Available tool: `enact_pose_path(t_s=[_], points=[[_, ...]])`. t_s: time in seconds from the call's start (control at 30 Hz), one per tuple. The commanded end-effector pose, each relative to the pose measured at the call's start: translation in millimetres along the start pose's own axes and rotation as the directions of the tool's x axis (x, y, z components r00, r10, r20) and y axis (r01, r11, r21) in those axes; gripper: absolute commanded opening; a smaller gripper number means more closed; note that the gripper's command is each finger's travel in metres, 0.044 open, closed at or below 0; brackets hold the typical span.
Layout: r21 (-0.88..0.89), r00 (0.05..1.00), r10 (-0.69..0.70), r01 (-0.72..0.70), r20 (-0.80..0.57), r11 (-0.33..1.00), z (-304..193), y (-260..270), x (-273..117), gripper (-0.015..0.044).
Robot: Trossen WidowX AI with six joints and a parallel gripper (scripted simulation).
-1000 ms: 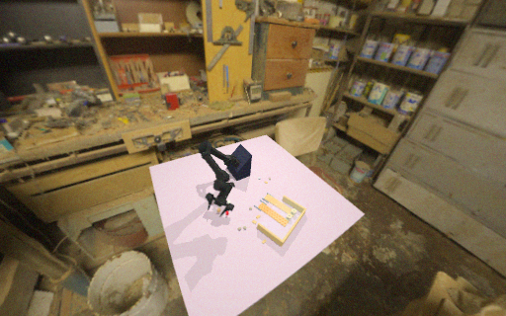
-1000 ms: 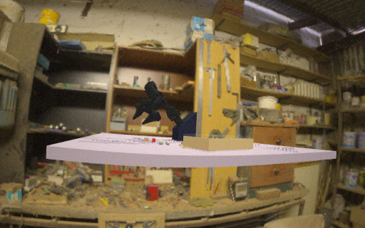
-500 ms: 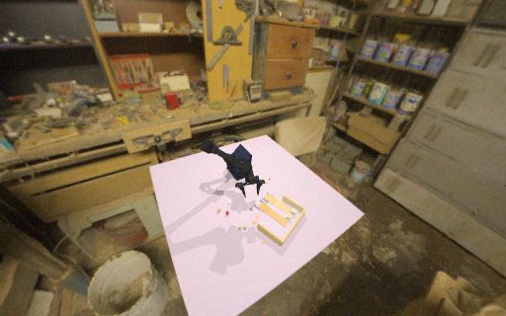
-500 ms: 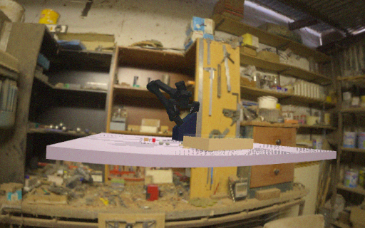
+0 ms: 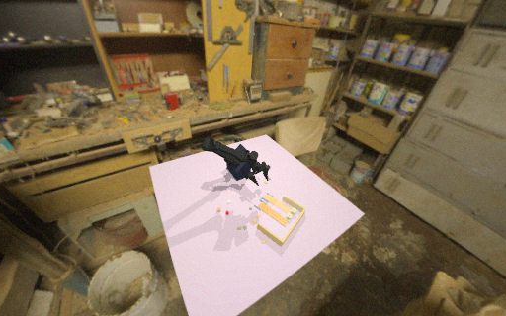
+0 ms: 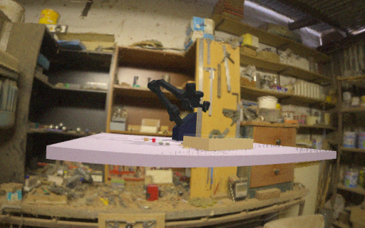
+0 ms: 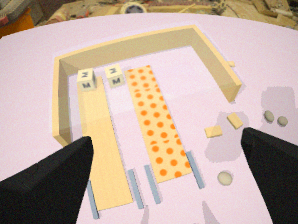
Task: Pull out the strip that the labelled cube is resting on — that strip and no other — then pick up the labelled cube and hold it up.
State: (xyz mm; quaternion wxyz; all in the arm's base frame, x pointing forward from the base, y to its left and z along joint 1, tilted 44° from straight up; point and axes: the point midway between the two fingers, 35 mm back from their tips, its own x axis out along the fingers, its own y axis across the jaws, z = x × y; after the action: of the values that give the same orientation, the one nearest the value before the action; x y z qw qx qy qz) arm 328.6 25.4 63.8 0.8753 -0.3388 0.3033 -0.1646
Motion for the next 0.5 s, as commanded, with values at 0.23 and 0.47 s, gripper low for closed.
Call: enact_pose_path(t_s=[0.23, 0.47], points=[[-0.039, 0.994, 0.042, -0.046, -0.102, 0.998, -2, 18, 16, 0.0295], [-0.105, 0.908, 0.084, -0.138, -0.411, 0.985, -21, 52, 56, 0.0111]])
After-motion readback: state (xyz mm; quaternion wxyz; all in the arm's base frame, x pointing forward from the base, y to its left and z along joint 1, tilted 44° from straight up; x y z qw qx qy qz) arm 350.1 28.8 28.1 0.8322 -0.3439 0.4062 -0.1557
